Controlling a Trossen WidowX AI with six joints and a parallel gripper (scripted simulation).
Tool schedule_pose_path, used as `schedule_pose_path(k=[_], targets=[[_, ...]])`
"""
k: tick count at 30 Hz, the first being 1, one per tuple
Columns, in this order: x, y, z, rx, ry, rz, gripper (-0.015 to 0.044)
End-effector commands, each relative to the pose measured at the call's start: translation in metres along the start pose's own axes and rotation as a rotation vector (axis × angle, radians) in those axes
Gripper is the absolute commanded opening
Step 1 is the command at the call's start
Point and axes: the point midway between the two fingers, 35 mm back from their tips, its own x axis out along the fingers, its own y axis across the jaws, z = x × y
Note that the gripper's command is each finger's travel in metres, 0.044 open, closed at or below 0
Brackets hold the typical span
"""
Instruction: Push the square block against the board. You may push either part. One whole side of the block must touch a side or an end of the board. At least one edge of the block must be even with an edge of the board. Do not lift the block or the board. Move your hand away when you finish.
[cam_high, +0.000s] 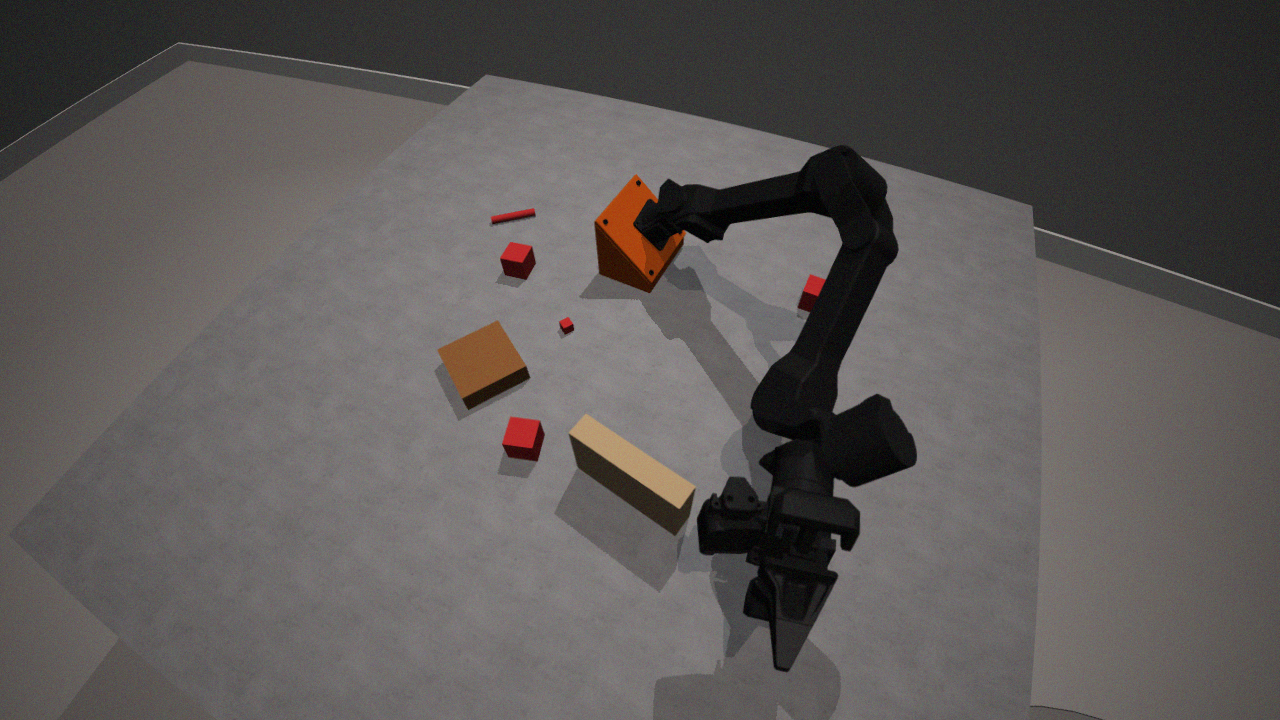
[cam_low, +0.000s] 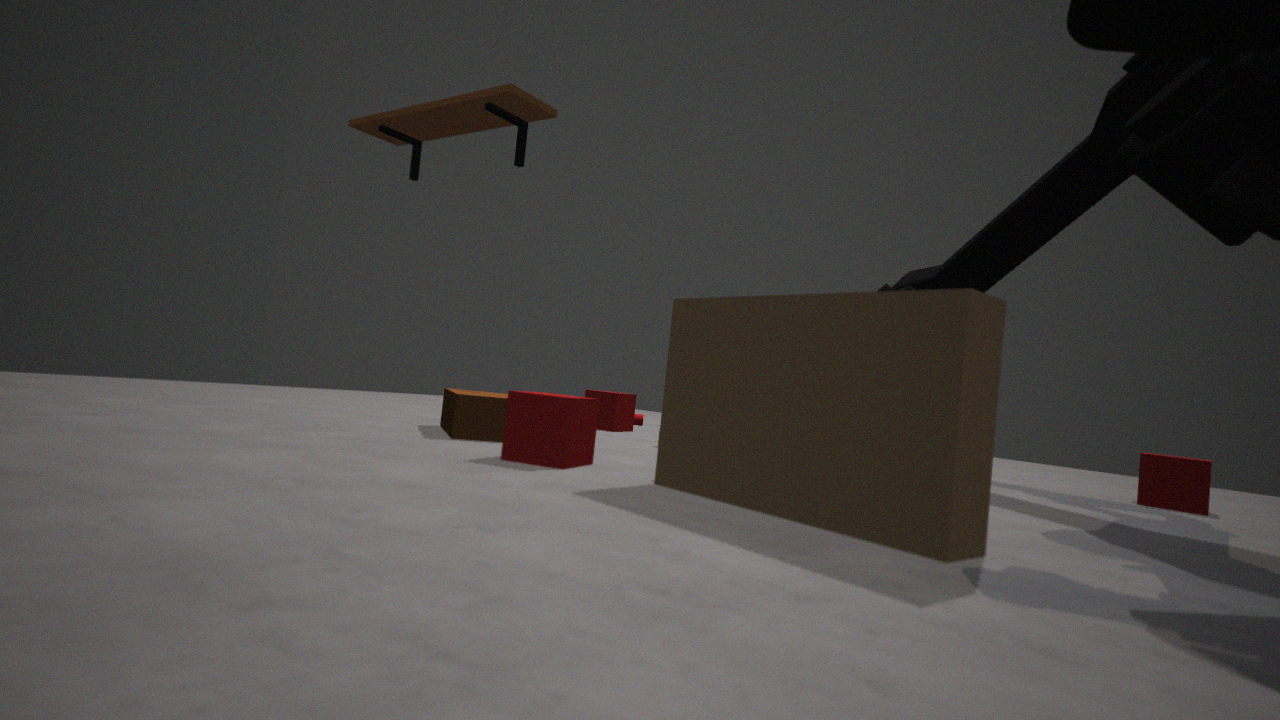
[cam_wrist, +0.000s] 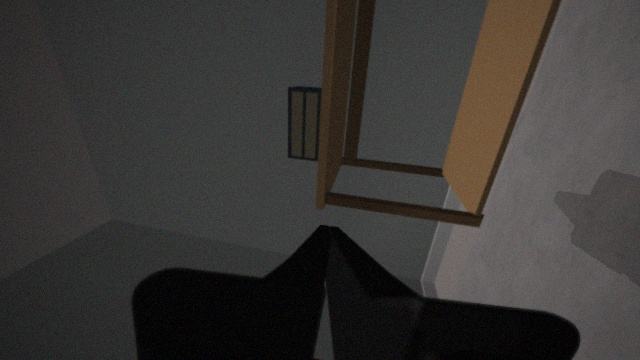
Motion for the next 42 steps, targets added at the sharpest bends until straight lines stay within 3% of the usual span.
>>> schedule_pose_path(k=[1, 22, 42], targets=[[0.009, -0.006, 0.009, -0.116, -0.014, -0.059, 0.0], [0.03, -0.047, 0.087, -0.676, -0.05, -0.495, 0.0], [0.004, -0.068, 0.167, -1.057, 0.117, -1.016, 0.0]])
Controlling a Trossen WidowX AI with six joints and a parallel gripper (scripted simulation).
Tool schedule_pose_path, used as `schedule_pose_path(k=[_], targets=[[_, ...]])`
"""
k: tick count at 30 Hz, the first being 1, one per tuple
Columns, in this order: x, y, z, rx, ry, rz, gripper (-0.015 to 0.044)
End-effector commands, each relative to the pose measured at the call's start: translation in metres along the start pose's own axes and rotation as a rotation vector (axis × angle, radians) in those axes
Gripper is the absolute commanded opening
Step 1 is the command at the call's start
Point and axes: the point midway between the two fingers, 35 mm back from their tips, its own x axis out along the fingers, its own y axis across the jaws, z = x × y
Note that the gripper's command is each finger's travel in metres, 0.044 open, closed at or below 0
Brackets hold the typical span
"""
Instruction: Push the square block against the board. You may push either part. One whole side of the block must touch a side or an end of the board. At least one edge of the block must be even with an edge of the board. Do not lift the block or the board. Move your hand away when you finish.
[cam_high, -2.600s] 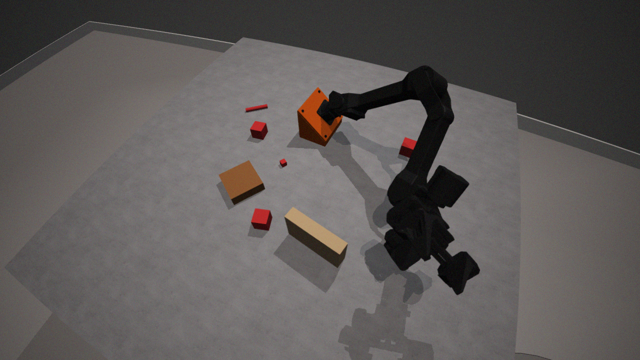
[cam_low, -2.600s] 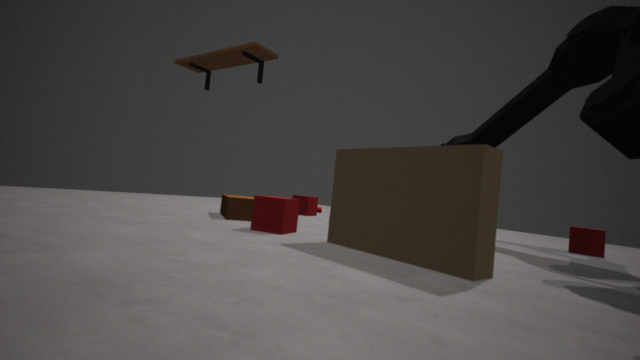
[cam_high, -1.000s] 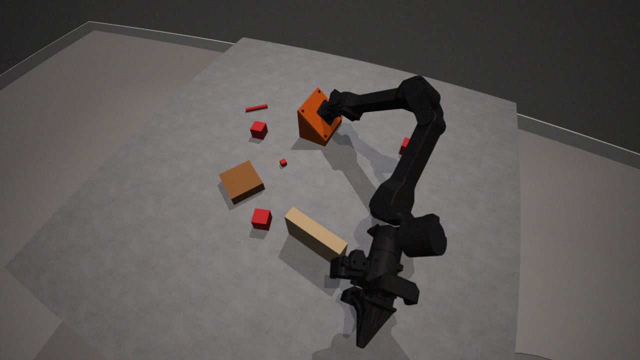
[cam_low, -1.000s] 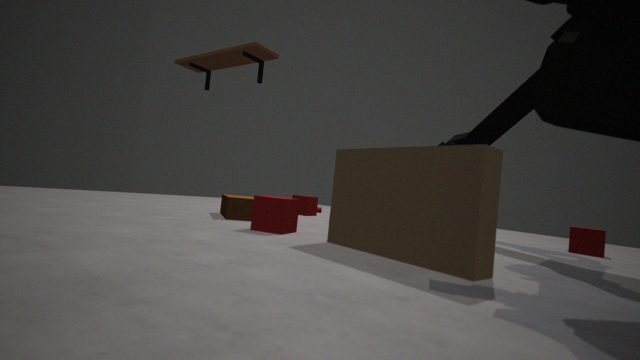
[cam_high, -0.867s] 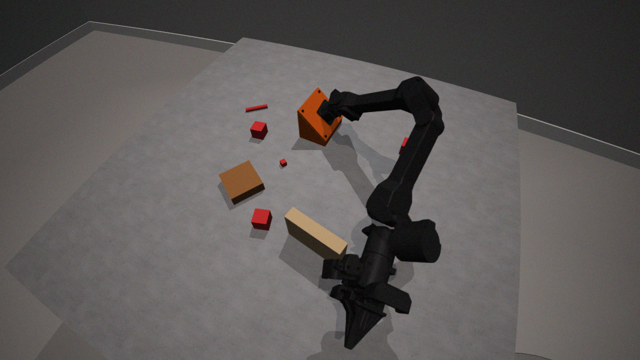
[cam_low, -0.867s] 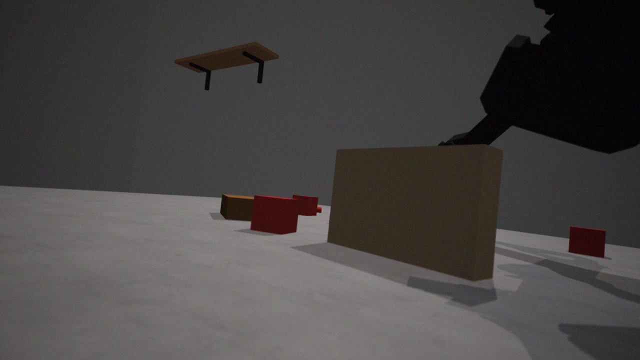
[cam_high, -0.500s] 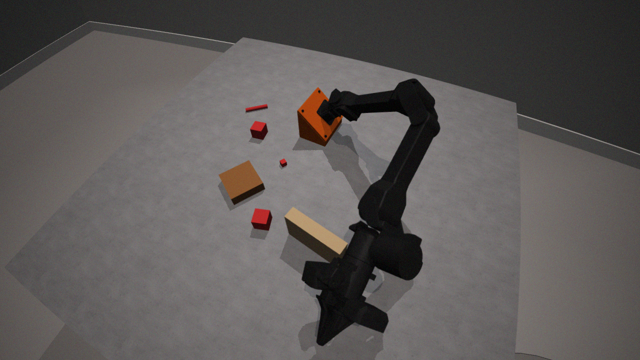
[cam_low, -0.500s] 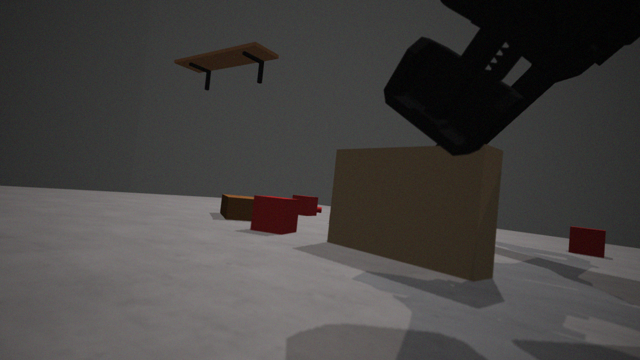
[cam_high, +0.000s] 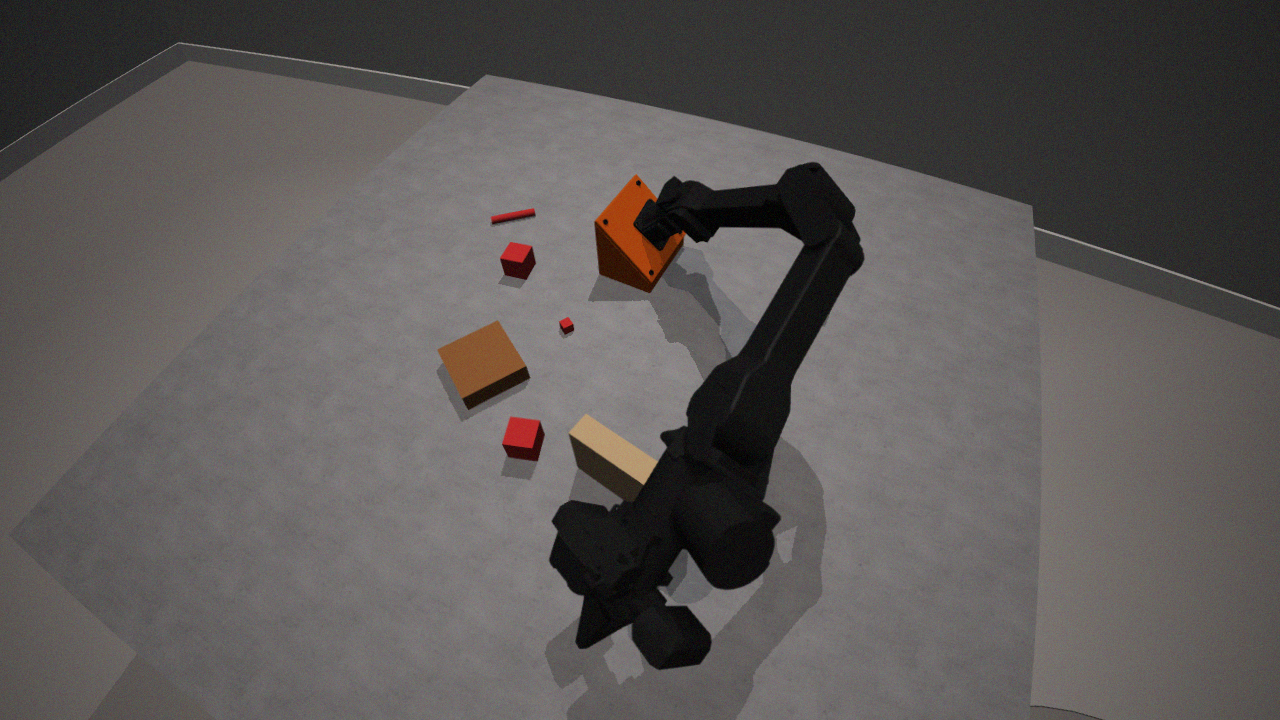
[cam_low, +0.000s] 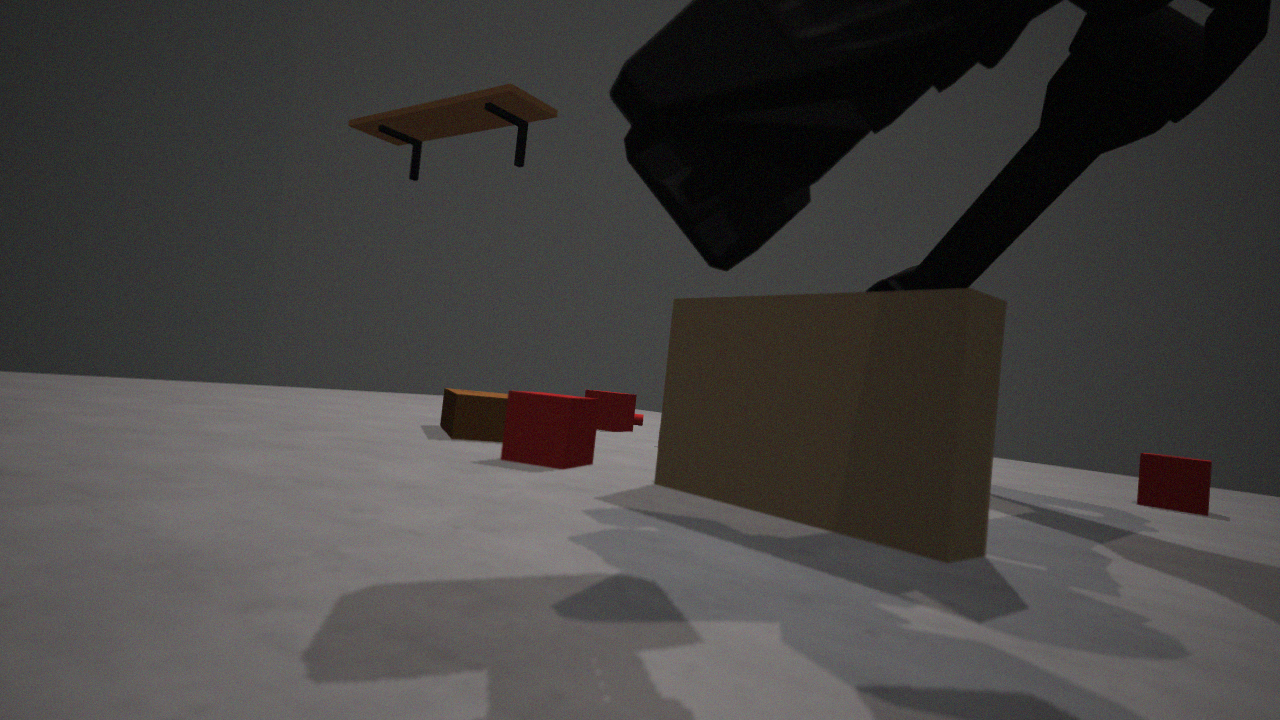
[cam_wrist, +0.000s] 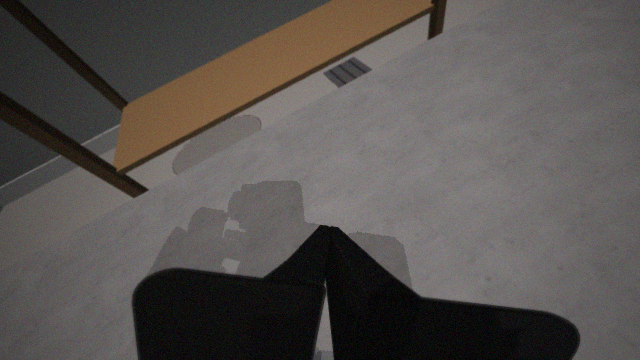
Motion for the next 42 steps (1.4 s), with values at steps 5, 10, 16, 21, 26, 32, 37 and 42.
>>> schedule_pose_path(k=[5, 10, 16, 21, 26, 32, 37, 42], targets=[[-0.003, -0.032, 0.007, -0.156, 0.145, -0.134, 0.0], [-0.011, -0.053, 0.008, -0.241, 0.267, -0.204, 0.0], [-0.026, -0.076, 0.008, -0.32, 0.431, -0.253, 0.0], [-0.045, -0.09, 0.008, -0.366, 0.582, -0.257, 0.0], [-0.067, -0.099, 0.008, -0.388, 0.732, -0.221, 0.0], [-0.101, -0.1, 0.01, -0.379, 0.896, -0.109, 0.0], [-0.109, -0.098, 0.011, -0.371, 0.927, -0.072, 0.0], [-0.106, -0.099, 0.007, -0.381, 0.93, -0.088, 0.0]])
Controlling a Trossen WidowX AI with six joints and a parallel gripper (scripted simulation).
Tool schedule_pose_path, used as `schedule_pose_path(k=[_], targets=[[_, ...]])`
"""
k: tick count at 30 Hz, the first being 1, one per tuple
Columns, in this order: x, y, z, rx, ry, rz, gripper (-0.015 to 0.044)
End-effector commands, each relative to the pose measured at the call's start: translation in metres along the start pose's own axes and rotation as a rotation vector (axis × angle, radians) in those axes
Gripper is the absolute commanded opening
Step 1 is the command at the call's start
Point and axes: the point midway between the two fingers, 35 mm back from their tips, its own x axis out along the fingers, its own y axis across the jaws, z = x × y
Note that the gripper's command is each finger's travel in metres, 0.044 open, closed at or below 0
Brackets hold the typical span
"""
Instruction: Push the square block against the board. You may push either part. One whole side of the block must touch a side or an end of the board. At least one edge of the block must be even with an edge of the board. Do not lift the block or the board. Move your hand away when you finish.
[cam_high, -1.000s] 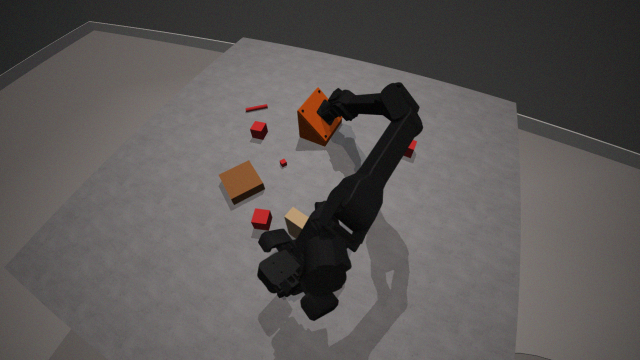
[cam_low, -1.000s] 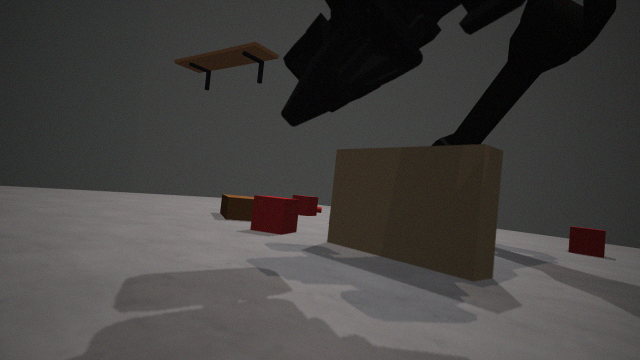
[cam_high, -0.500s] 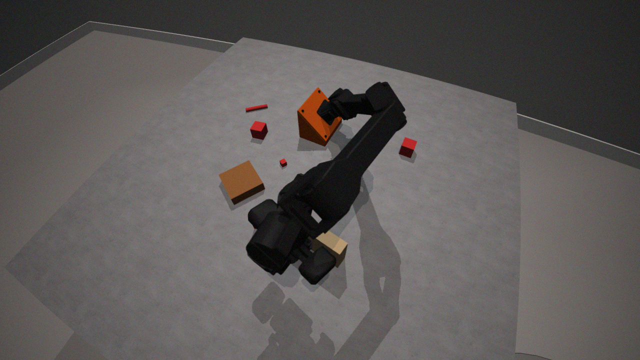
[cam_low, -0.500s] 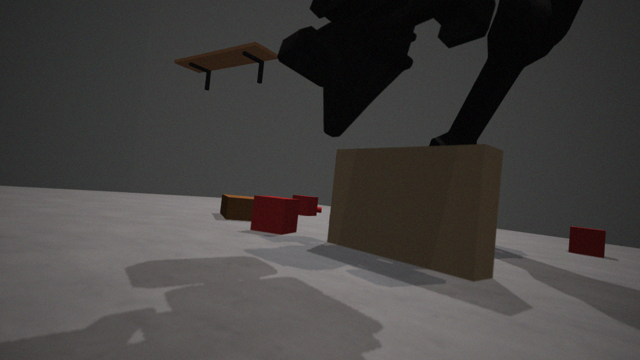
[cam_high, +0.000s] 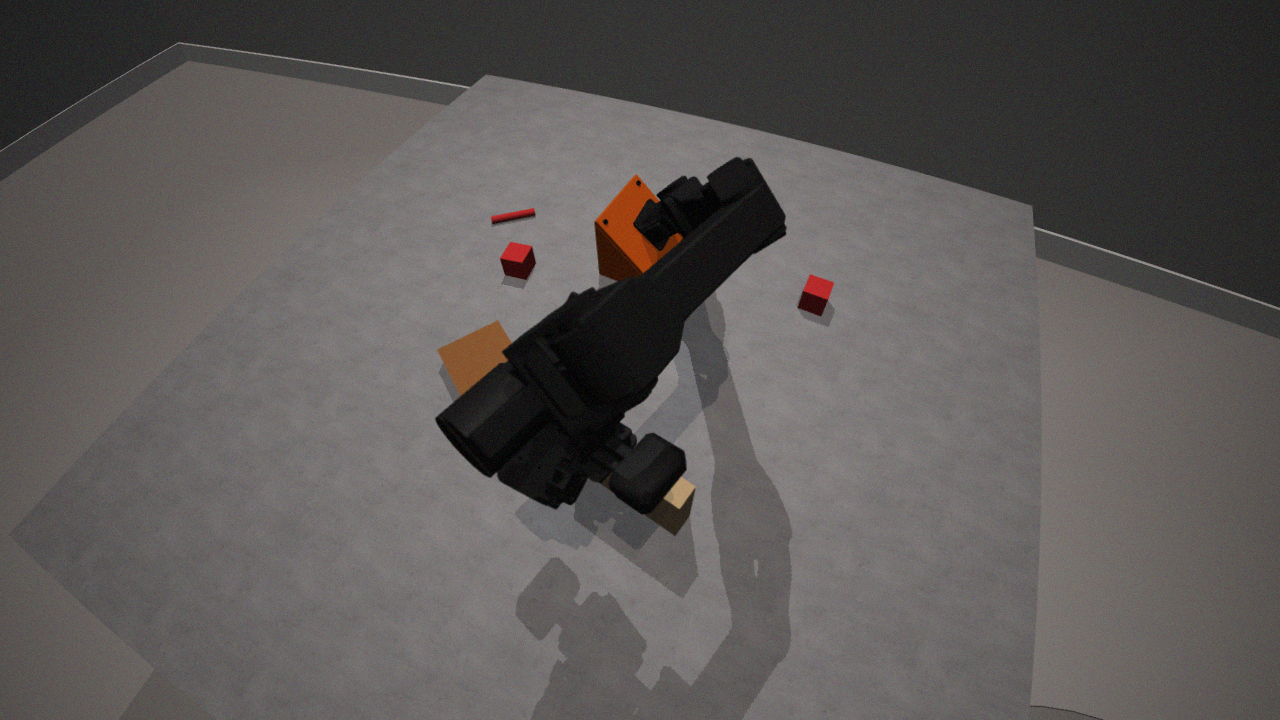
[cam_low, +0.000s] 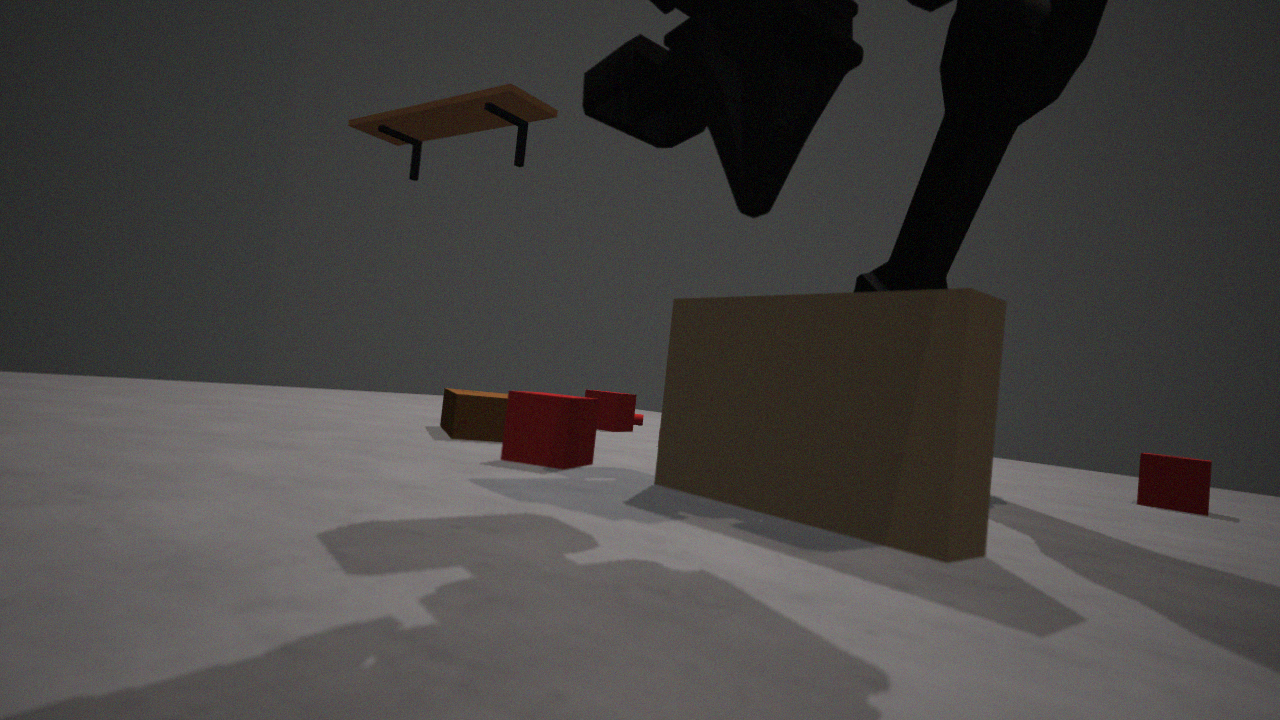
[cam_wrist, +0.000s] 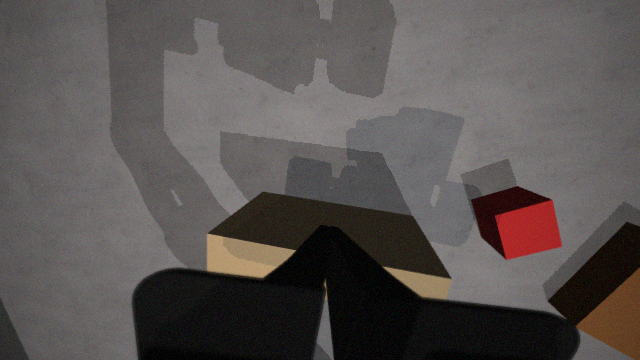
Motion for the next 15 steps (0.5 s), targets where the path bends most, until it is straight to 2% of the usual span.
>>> schedule_pose_path(k=[1, 6, 15], targets=[[0.01, 0.002, -0.001, -0.016, 0.015, -0.027, 0.0], [0.047, 0.001, -0.002, -0.035, 0.041, -0.146, 0.0], [0.048, 0.001, -0.006, -0.036, 0.042, -0.151, 0.0]])
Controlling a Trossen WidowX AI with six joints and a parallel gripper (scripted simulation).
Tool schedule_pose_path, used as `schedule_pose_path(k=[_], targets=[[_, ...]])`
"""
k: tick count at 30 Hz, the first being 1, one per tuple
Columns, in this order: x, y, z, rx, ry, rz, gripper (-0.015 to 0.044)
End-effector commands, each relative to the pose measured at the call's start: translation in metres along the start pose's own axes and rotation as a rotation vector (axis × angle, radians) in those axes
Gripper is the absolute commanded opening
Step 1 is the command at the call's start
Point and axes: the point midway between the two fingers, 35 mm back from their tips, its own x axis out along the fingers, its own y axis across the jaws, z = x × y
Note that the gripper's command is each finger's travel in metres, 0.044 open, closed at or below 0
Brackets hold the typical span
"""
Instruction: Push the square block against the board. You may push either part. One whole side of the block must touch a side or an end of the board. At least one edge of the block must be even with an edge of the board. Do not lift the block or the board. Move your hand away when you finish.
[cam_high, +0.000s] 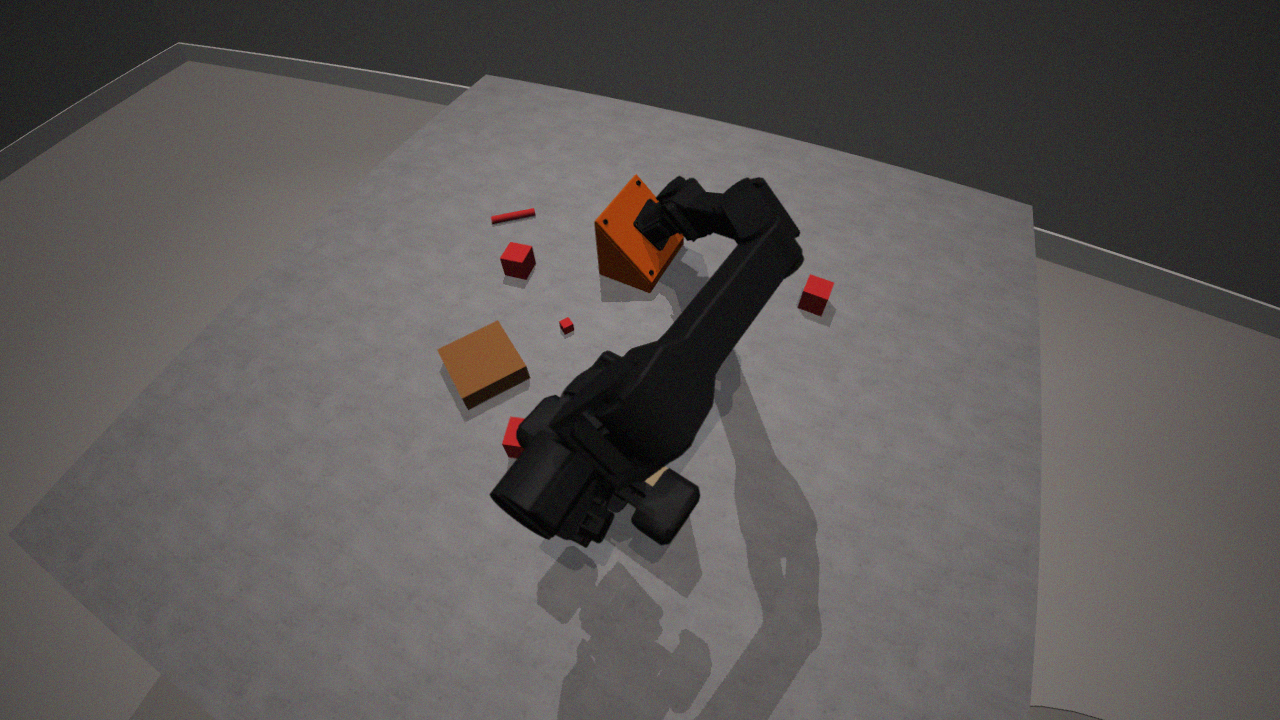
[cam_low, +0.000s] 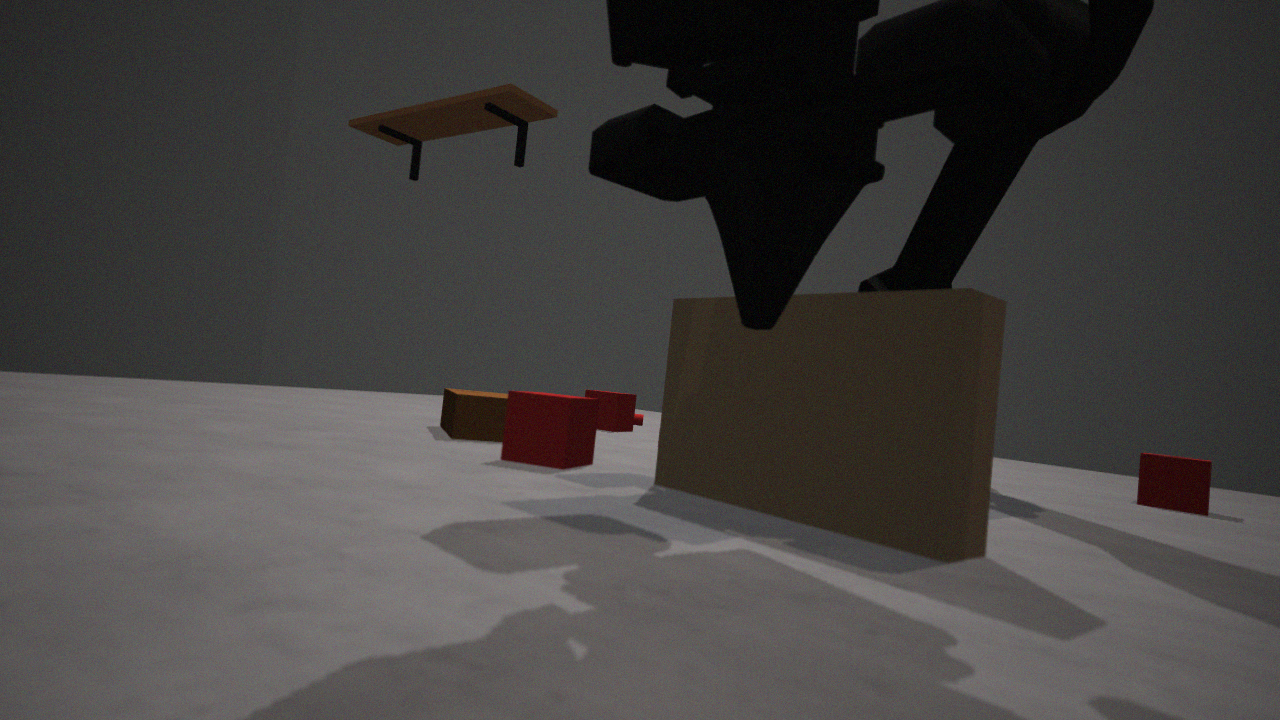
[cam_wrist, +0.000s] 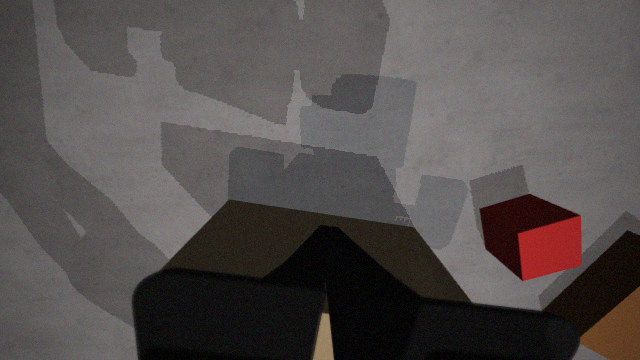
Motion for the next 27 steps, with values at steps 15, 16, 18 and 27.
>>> schedule_pose_path(k=[15, 16, 18, 27], targets=[[-0.001, -0.001, -0.022, 0.013, 0.001, -0.008, 0.0], [-0.001, -0.001, -0.024, 0.013, 0.001, -0.008, 0.0], [-0.001, -0.001, -0.027, 0.013, 0.001, -0.008, 0.0], [-0.001, -0.001, -0.04, 0.014, 0.002, -0.008, 0.0]])
